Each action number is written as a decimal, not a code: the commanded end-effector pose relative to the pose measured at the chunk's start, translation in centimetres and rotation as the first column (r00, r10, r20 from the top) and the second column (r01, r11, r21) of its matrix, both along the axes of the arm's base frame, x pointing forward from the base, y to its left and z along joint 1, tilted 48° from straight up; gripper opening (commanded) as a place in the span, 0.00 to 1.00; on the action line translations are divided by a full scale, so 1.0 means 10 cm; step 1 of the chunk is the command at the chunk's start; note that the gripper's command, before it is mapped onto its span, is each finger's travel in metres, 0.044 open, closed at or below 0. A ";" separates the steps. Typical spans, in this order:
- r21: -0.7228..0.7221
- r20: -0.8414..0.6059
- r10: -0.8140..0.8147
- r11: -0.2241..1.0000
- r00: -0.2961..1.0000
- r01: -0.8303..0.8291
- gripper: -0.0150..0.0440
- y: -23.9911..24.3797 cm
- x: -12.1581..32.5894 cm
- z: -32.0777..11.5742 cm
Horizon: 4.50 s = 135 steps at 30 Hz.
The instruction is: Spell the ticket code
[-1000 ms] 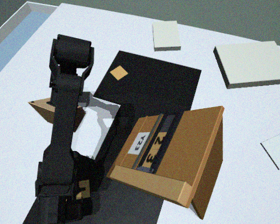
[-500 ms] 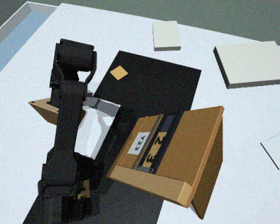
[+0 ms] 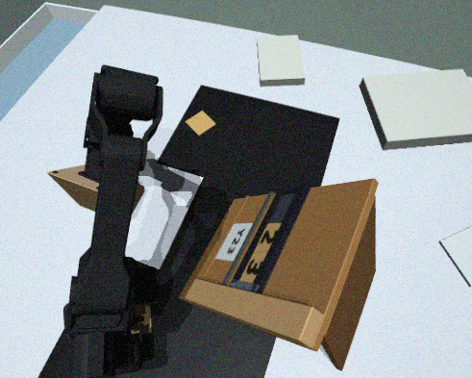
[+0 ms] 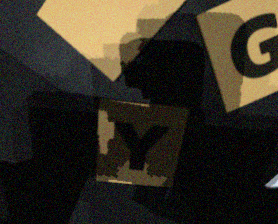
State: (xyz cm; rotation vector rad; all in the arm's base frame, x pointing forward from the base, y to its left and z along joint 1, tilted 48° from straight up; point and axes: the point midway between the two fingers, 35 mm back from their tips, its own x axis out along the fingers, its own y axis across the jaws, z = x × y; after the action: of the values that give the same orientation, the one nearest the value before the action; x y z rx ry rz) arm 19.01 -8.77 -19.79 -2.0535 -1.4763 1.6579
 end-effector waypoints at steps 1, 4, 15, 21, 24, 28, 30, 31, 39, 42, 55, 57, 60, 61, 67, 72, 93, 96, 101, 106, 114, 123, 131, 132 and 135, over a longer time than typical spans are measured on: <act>0.000 0.001 -0.004 1.000 1.000 0.004 0.47 -0.03 0.00 0.02; 0.000 0.001 -0.004 1.000 1.000 0.004 0.34 -0.03 0.00 0.03; 0.000 0.001 -0.004 1.000 1.000 0.004 0.25 -0.06 0.00 0.08; 0.000 0.001 -0.004 1.000 1.000 0.004 0.25 -0.08 0.01 0.11; 0.000 0.001 -0.004 1.000 1.000 0.004 0.25 -0.09 0.01 0.12; 0.000 0.001 -0.004 1.000 1.000 0.004 0.25 -0.10 0.01 0.14; 0.000 0.001 -0.004 1.000 1.000 0.004 0.25 -0.11 0.01 0.14; 0.000 0.001 -0.004 1.000 1.000 0.004 0.25 -0.11 0.01 0.15; 0.000 0.000 -0.004 1.000 1.000 0.004 0.25 -0.14 0.01 0.19; 0.000 0.000 -0.004 1.000 1.000 0.004 0.25 -0.15 0.01 0.20; -0.005 0.014 0.004 1.000 1.000 -0.004 0.25 -0.18 0.03 0.24; -0.022 0.042 0.024 0.999 0.999 -0.023 0.25 -0.21 0.07 0.27; -0.061 0.101 0.070 0.996 0.992 -0.064 0.25 -0.27 0.15 0.33; -0.075 0.121 0.086 0.994 0.989 -0.078 0.25 -0.29 0.18 0.35; -0.165 0.229 0.191 0.974 0.954 -0.155 0.25 -0.40 0.35 0.50; -0.246 0.306 0.283 0.946 0.909 -0.212 0.25 -0.49 0.49 0.63; -0.579 0.456 0.630 0.747 0.629 -0.328 0.25 -0.72 1.02 1.34; -0.623 0.465 0.674 0.710 0.575 -0.328 0.25 -0.70 1.11 1.48; -0.694 0.470 0.742 0.645 0.478 -0.319 0.25 -0.64 1.26 1.72; -0.754 0.468 0.799 0.584 0.378 -0.299 0.25 -0.55 1.38 1.96; -0.808 0.473 0.845 0.529 0.250 -0.260 0.25 -0.34 1.53 2.28; -0.853 0.476 0.876 0.482 0.079 -0.202 0.25 -0.02 1.69 2.72; -0.908 0.412 0.904 0.397 -0.112 -0.134 0.25 0.34 1.72 3.07; -0.914 0.402 0.906 0.387 -0.136 -0.124 0.25 0.39 1.72 3.12; -0.928 0.373 0.905 0.361 -0.206 -0.094 0.25 0.54 1.71 3.25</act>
State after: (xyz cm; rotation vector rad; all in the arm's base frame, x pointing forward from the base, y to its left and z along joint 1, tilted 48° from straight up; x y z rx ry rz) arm 36.19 -4.56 11.59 -3.5965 -3.0853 0.5847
